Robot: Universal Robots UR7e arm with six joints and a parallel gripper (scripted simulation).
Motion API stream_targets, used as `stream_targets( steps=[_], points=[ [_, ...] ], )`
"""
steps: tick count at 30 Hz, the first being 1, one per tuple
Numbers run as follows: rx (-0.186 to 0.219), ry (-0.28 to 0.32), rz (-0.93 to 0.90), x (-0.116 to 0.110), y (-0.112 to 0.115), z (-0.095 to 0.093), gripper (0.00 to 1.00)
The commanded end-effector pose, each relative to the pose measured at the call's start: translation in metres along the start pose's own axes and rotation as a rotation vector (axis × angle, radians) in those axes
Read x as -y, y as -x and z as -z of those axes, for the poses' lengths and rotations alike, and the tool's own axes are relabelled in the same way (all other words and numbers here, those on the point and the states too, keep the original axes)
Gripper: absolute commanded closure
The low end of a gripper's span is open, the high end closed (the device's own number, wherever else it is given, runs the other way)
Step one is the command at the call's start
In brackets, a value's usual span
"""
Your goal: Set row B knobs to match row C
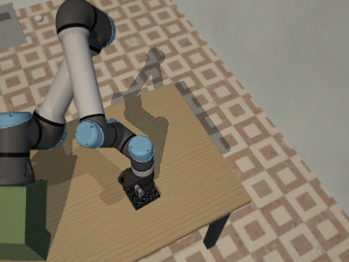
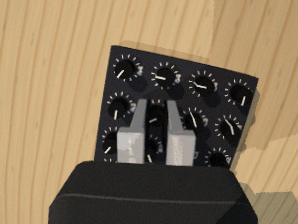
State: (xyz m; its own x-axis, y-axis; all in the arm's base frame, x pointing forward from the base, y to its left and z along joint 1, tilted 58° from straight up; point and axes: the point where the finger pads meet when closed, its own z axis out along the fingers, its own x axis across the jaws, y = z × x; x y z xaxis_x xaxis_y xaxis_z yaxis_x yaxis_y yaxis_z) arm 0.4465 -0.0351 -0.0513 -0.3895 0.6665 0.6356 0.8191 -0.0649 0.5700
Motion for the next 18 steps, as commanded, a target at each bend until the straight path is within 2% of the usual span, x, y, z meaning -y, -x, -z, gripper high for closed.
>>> stream_targets(
  steps=[1,18],
  points=[
    [0.004,0.000,-0.069,-0.0002,0.0004,0.0004,0.70],
    [0.004,0.000,-0.181,-0.0002,0.0004,0.0004,0.70]
  ],
)
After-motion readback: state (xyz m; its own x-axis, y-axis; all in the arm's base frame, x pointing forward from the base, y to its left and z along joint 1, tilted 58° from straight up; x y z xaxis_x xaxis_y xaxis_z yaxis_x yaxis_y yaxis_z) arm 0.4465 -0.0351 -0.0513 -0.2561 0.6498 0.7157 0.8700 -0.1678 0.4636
